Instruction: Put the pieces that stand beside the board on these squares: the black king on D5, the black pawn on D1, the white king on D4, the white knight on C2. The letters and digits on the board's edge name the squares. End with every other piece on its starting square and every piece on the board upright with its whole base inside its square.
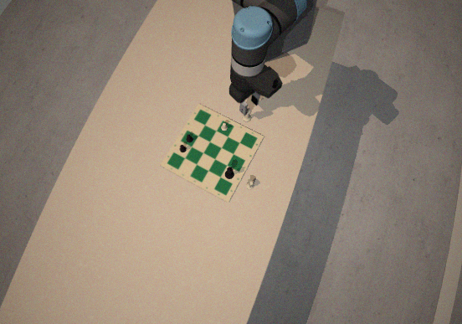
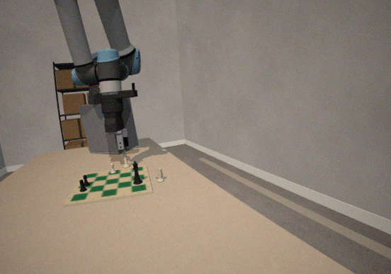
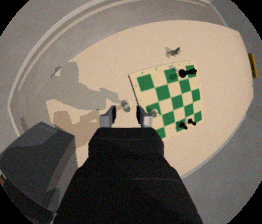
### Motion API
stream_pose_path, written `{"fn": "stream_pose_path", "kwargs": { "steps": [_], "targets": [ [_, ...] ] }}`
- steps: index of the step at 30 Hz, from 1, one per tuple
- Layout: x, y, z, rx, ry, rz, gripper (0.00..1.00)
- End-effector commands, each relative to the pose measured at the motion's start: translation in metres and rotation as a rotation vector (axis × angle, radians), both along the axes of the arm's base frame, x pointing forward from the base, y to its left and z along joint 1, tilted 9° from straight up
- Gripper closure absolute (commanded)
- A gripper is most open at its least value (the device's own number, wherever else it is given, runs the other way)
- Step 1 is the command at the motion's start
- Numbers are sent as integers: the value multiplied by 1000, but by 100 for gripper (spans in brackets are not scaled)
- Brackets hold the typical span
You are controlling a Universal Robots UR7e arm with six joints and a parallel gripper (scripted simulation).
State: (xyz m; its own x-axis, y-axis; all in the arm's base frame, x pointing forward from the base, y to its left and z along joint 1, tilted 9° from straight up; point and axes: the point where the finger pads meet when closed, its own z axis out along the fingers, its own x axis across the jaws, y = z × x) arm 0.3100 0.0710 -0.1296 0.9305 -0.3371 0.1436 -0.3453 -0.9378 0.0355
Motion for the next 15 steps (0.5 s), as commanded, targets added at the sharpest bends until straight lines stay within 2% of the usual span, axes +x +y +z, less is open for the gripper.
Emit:
{"fn": "stream_pose_path", "kwargs": {
  "steps": [1, 15],
  "targets": [
    [2, -1, 0, 0, -3, -1, 21],
    [1, -1, 0, 0, -3, -1, 21]
  ]
}}
